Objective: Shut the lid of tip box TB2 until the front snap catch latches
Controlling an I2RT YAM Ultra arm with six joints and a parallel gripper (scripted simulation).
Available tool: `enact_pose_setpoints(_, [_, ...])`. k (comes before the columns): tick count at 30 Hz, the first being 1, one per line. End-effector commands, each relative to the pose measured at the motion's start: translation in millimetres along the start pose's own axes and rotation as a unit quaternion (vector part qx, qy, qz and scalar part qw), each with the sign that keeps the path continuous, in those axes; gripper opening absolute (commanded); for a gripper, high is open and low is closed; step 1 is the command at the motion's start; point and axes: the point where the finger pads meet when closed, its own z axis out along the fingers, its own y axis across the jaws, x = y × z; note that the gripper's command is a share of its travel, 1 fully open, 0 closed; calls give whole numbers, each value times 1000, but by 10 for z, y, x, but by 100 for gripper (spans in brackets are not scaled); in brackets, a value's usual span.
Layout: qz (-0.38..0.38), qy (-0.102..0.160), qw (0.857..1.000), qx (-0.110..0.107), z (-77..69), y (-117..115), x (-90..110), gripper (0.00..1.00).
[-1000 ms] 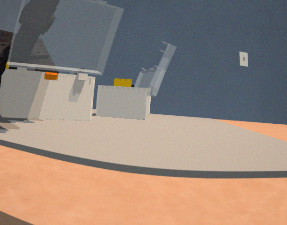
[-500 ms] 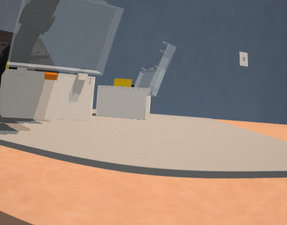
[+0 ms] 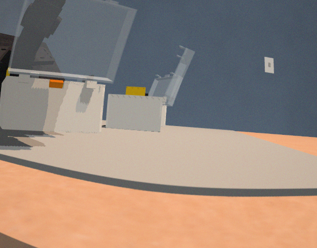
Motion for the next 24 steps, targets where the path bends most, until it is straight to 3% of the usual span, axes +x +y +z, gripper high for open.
enact_pose_setpoints(1, [-1,-16,1000,6,-5,-18,-73,0])
enact_pose_setpoints(24, [-1,-16,1000,6,21,-18,-34,0])
